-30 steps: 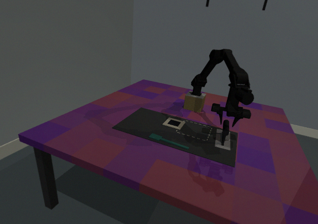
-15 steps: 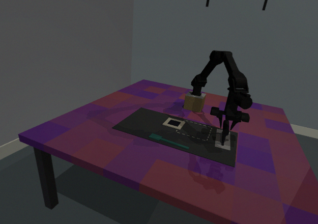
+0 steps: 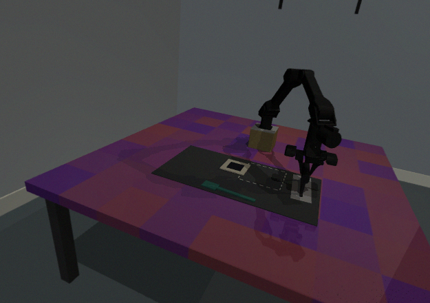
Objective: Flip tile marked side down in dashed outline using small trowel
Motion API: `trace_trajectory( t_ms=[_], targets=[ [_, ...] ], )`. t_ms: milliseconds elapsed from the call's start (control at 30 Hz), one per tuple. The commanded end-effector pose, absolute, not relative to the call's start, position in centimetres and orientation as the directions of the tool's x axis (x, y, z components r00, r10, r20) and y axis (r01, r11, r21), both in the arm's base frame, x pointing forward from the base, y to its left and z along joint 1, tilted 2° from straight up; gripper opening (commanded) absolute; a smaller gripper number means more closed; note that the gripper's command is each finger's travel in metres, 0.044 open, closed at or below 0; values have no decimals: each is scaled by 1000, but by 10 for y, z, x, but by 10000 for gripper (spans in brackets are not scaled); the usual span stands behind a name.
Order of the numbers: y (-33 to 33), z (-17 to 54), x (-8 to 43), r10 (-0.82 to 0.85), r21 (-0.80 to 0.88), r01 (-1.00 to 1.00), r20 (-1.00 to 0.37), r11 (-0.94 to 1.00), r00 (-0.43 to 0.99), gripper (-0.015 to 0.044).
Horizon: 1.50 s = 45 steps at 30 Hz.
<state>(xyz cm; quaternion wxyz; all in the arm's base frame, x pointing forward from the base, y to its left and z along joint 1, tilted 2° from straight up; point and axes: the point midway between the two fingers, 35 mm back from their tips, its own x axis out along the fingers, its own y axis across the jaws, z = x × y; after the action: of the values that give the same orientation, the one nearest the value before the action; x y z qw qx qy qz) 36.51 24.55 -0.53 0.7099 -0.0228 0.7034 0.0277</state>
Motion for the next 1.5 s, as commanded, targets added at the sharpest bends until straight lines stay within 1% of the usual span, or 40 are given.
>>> trace_trajectory(
  t_ms=[0,333,700,1067,1467],
  targets=[
    [243,-7,364,0,-1,-67,-1000,998,5,130],
    [243,-7,364,0,-1,-87,-1000,996,5,130],
    [243,-7,364,0,-2,-400,-1000,916,5,130],
    [243,-7,364,0,-4,-676,-1000,737,5,130],
    [243,-7,364,0,-5,-892,-1000,452,5,130]
  ],
)
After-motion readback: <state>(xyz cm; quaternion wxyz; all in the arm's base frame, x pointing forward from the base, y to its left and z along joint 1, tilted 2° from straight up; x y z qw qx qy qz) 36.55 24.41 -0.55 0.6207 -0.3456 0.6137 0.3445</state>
